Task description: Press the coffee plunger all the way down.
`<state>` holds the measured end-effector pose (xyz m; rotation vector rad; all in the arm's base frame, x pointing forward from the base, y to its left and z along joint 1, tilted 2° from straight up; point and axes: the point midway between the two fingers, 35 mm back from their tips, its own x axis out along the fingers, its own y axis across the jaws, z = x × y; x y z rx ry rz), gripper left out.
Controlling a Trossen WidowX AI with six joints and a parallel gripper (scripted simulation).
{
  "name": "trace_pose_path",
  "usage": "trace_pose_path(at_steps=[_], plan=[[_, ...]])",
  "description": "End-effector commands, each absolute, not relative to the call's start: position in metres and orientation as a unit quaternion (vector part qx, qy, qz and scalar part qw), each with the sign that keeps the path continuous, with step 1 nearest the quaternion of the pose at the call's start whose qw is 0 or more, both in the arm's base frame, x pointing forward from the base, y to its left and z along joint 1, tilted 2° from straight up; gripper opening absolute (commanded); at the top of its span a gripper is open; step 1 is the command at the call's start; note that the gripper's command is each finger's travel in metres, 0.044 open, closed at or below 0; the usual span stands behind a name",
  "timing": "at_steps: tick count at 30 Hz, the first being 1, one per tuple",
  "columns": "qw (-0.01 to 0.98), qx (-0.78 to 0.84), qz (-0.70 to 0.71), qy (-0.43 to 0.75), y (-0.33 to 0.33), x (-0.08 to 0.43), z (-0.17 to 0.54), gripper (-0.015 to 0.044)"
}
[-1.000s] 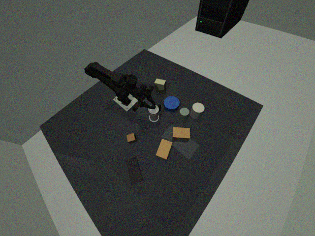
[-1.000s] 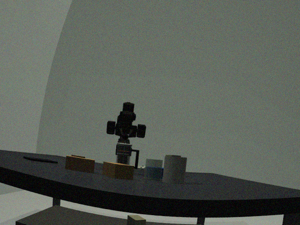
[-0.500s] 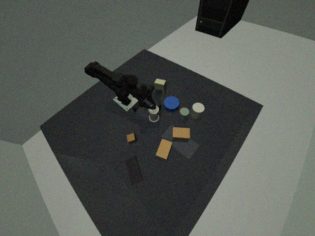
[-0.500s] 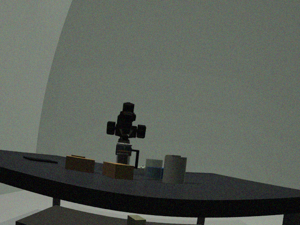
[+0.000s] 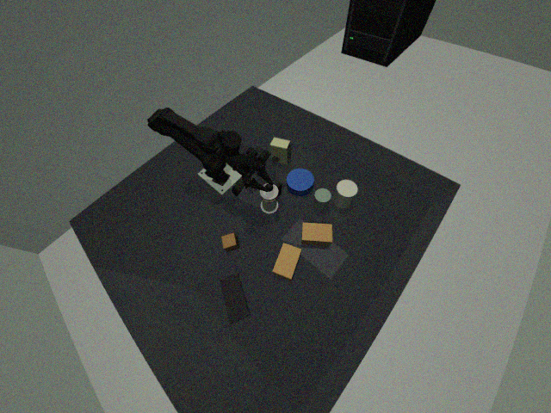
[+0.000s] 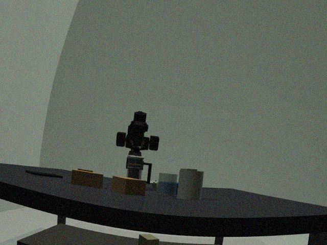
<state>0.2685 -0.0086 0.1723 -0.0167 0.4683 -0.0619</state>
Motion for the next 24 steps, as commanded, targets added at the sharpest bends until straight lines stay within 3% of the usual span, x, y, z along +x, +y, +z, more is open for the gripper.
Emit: trace_pose_path(at_steps=[1,12,18,24], plan=[[0.972,-0.008,-0.031,0.233,-0.009,0.268,0.172,0.0142],[0.972,-0.008,-0.031,0.233,-0.009,0.268,0.172,0.0431],[0.972,-0.009,-0.03,0.234,-0.008,0.267,0.182,0.044],[0.97,-0.01,-0.031,0.241,-0.005,0.249,0.236,0.044]])
